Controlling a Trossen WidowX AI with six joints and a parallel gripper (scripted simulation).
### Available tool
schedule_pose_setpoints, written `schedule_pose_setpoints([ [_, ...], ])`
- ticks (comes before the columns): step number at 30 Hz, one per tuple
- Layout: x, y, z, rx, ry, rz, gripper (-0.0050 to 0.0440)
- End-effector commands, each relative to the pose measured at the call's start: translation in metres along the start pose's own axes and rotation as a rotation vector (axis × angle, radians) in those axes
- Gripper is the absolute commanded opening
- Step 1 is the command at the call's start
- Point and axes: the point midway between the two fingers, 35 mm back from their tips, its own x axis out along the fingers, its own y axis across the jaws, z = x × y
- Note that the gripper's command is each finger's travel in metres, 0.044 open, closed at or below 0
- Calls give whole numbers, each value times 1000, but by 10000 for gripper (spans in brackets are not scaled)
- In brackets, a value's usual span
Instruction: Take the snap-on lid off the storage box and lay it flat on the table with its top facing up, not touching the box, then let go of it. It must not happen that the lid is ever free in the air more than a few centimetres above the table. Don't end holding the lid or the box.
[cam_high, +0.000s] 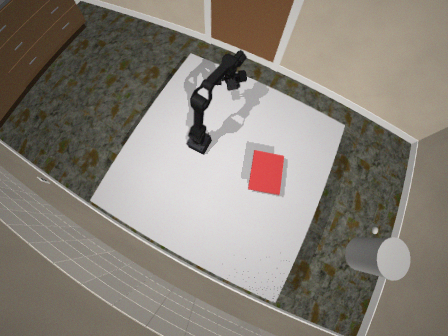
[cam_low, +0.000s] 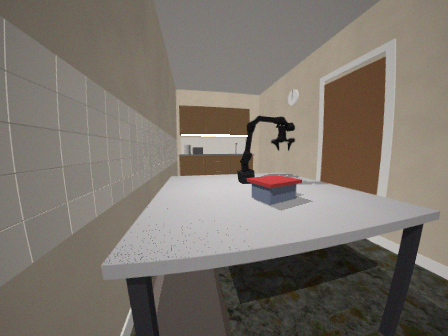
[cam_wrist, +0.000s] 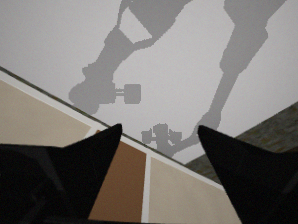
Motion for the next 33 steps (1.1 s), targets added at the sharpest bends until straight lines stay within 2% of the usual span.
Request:
schedule_pose_setpoints([
  [1, 0, 0, 0, 0, 0, 0, 400],
  [17, 0, 0, 0, 0, 0, 0, 400],
  [19, -1, 8, 8, 6, 15, 13, 352],
  [24, -9, 59, 71, 46, 101, 128, 235],
  [28, -16, 87, 130, 74, 139, 245, 235],
  [32, -22, 102, 192, 101, 143, 371, 235],
  [33, -22, 102, 192, 101, 143, 371, 235],
])
